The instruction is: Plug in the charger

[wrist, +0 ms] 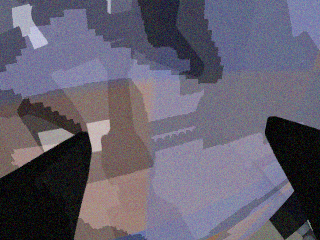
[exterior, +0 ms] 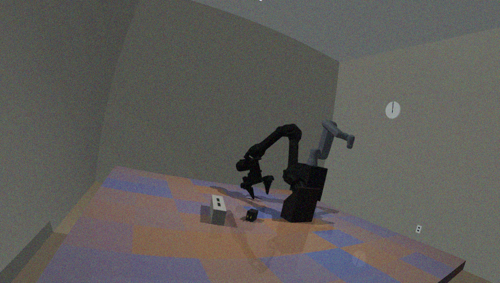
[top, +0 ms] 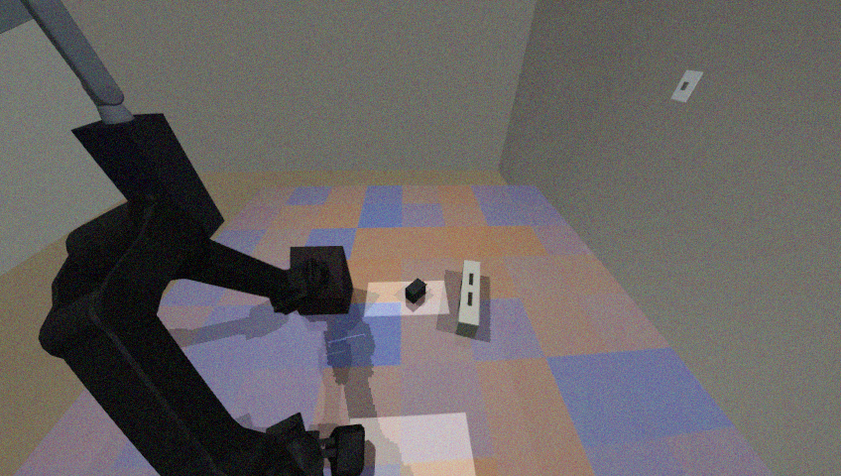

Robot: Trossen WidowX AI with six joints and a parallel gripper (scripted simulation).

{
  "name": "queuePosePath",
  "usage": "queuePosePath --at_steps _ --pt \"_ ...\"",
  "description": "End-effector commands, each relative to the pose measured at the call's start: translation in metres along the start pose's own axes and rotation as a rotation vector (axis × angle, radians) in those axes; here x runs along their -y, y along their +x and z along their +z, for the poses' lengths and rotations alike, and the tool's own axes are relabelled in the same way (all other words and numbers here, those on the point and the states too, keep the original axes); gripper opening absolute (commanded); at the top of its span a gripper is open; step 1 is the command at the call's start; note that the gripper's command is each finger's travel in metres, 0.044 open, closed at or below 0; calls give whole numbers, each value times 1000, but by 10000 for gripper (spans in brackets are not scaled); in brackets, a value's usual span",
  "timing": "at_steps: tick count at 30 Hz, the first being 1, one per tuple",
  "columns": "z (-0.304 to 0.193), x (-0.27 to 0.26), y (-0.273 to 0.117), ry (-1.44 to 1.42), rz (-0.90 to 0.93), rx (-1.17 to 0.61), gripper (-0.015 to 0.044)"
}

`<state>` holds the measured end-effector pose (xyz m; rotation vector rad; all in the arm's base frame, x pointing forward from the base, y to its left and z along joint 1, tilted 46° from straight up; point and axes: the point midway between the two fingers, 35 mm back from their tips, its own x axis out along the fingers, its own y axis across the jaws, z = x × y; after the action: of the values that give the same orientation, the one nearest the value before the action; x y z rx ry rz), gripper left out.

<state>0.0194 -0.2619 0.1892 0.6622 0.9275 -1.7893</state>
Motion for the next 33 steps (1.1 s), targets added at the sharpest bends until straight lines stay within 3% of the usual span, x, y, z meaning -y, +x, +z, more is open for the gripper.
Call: queuePosePath --at_steps 1,33 --pt "-4 -16 -1 -75 28 -5 440" --pt "-62 -118 -12 -659 125 -7 440"
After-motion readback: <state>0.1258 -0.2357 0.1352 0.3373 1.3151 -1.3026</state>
